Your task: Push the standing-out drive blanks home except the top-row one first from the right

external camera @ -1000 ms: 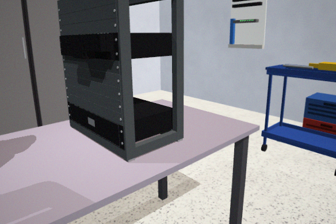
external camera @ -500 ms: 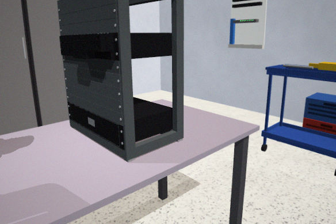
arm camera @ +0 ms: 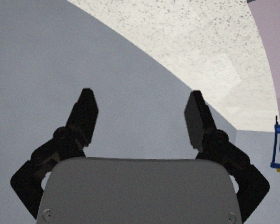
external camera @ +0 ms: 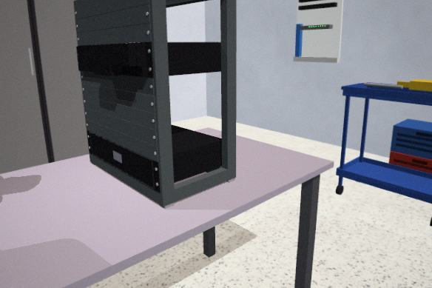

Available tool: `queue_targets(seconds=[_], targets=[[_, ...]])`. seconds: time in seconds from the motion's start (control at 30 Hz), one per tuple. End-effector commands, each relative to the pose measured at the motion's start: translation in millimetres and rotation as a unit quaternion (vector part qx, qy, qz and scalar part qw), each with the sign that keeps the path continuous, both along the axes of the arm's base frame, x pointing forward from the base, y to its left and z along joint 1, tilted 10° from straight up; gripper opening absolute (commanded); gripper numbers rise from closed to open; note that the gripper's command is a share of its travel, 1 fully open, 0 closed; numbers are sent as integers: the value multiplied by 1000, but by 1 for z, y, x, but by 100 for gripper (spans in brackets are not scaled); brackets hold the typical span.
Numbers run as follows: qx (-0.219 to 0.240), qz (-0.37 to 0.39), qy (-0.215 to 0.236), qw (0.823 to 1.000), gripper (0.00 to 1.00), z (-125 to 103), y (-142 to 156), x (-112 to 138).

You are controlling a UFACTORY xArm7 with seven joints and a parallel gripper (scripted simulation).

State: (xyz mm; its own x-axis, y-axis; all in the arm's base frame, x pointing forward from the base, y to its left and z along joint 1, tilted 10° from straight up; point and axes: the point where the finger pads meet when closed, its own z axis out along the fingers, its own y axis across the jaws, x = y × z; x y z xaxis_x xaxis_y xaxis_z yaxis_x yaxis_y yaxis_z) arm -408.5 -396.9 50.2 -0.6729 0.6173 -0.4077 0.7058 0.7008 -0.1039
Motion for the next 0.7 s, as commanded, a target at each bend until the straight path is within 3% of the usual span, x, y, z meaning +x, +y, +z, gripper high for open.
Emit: queue_targets(seconds=[0.0,0.3,0.37,0.67], targets=[[-4,-57,19,998,100,10,28,-34],[-14,-223,67,972,100,38,121,-112],[-14,-223,67,972,100,38,121,-112],[-28,-374,116,920,100,74,225,-165]])
